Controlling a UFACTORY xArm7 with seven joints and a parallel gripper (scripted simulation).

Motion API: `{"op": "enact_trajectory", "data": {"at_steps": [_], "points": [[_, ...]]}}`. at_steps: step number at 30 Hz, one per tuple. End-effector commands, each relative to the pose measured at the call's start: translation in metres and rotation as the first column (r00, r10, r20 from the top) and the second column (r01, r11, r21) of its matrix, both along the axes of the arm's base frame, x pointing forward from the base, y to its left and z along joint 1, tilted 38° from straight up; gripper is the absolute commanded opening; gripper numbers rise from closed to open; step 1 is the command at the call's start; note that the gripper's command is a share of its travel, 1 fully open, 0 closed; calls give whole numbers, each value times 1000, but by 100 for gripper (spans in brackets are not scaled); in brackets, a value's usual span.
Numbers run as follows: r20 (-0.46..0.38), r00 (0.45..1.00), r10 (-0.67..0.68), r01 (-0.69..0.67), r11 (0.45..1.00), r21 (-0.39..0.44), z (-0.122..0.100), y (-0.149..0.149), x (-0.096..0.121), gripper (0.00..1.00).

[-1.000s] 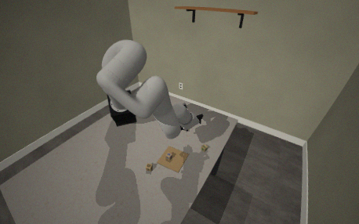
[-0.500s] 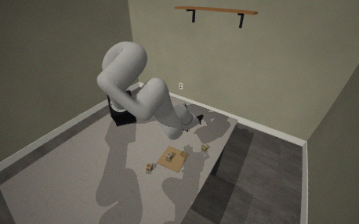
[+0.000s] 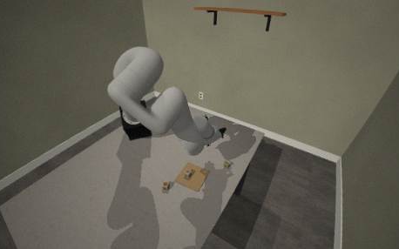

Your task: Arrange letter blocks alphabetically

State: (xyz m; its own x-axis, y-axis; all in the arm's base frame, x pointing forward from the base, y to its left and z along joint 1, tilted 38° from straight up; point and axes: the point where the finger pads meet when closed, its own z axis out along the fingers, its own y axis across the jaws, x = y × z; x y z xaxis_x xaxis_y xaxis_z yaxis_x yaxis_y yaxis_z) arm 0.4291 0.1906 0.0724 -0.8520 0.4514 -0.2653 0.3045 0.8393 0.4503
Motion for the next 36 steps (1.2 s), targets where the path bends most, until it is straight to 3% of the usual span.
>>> {"op": "enact_trajectory", "data": {"at_steps": [1,3,4,36], "points": [[1,1000,2,-2,1000,1,1,1,0,100],[1,1000,2,-2,1000,1,1,1,0,100],[-52,998,-27,26,999,-25,-14,3,-3,100],[-52,998,-27,26,999,-25,-14,3,-3,100]]}}
